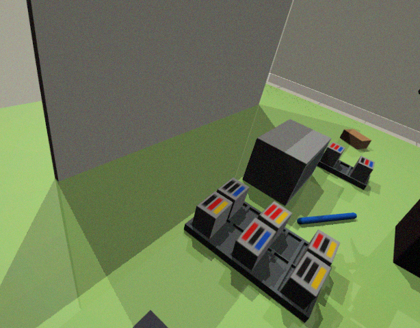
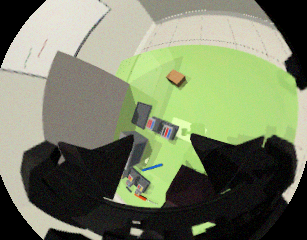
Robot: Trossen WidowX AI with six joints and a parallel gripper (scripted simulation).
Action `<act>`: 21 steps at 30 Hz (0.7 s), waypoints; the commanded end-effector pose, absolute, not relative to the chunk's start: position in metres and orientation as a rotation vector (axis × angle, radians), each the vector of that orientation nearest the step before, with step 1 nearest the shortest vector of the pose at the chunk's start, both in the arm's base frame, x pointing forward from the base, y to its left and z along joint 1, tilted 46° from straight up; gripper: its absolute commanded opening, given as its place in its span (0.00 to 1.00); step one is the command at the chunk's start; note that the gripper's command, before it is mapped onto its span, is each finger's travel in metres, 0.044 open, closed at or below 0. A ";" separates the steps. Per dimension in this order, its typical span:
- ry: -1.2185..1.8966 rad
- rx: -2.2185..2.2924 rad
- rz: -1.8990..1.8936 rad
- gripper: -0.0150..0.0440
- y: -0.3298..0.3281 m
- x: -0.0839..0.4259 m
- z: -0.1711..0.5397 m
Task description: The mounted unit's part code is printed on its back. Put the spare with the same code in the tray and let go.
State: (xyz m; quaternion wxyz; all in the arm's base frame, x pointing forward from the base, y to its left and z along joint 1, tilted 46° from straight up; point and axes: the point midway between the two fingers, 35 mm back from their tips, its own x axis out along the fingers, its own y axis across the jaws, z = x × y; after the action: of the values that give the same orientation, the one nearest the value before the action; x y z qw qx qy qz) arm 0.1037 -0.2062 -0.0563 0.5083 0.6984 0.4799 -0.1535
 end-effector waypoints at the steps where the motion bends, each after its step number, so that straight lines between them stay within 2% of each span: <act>1: 1.156 1.683 -0.370 0.98 -0.206 0.104 -0.056; 2: 1.156 1.683 -0.370 1.00 -0.206 0.104 -0.056; 8: 1.177 1.650 -0.343 1.00 -0.209 0.112 -0.054; 14: 1.331 1.354 -0.091 1.00 -0.216 0.191 -0.029; 21: 1.450 1.024 0.214 1.00 -0.179 0.286 0.007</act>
State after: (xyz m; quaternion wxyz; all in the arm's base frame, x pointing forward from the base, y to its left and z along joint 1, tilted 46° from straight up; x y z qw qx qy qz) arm 0.2429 -0.2033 -0.0096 0.6115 0.5067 0.6071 0.0272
